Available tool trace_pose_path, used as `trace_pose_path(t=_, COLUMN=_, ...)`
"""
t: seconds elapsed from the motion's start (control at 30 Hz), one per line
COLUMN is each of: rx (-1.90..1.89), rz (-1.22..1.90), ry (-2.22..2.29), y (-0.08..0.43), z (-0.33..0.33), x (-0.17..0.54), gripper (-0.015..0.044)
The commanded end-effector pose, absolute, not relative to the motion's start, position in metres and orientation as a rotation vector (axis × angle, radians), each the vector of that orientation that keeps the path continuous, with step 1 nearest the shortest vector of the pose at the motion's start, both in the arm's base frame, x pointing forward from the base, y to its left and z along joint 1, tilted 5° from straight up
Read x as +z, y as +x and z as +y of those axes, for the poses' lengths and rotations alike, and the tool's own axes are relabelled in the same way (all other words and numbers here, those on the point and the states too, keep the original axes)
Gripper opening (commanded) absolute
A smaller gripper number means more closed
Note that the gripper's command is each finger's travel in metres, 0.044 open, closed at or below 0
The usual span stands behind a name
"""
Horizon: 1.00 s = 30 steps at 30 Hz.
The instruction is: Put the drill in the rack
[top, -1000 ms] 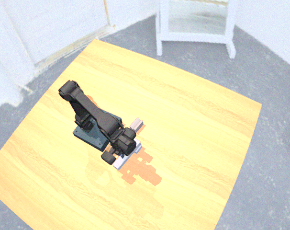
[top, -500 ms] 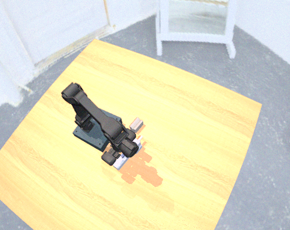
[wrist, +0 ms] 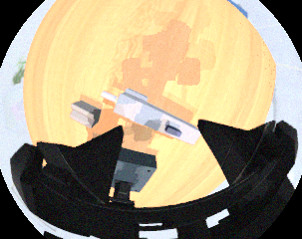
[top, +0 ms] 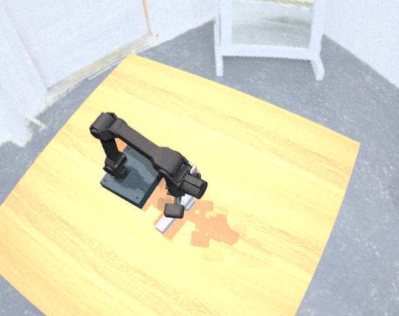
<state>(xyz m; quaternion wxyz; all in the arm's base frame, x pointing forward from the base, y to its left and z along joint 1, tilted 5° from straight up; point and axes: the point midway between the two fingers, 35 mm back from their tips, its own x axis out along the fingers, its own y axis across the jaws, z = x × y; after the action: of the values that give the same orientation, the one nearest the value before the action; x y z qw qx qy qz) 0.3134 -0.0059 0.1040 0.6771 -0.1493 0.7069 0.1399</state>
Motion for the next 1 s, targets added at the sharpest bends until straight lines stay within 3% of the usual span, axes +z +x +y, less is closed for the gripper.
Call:
trace_pose_path(t=0.0, rx=0.775, rz=1.482, ry=-0.759, y=0.315, z=0.054, x=0.068, gripper=0.0440)
trace_pose_path(t=0.2, rx=1.142, rz=1.316, ry=-1.098, y=0.306, z=0.102, x=0.039, gripper=0.0440)
trace_pose_path(t=0.97, rx=1.152, rz=1.311, ry=-1.107, y=0.305, z=0.102, x=0.035, gripper=0.0440)
